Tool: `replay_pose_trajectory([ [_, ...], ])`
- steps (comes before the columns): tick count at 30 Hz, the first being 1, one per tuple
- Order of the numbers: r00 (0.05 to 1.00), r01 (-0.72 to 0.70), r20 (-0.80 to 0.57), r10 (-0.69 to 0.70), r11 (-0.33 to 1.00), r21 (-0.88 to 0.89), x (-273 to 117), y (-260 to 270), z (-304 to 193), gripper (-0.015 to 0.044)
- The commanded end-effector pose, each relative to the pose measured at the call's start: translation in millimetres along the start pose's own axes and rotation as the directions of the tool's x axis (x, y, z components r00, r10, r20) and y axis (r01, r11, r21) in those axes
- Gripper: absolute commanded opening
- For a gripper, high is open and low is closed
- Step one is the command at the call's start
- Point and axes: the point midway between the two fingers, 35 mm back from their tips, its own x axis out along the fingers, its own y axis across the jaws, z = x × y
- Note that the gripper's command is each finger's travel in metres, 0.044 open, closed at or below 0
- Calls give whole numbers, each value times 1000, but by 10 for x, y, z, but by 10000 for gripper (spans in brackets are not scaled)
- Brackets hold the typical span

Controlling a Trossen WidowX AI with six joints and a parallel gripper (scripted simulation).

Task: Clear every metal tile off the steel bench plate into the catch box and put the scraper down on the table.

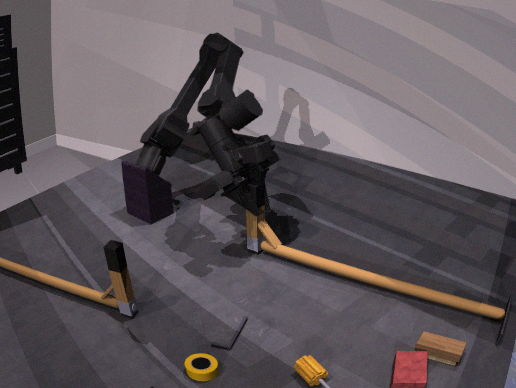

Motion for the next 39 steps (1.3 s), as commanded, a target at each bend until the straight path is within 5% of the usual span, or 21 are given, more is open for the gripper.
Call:
replay_pose_trajectory([
  [1,1000,-2,6,2,1000,-6,-4,-29,12,0],
  [3,1000,-2,6,2,1000,-6,-2,-41,10,0],
  [20,1000,0,-1,0,1000,-2,-10,-20,6,440],
  [39,1000,21,-22,-21,1000,-10,-432,-142,236,440],
])
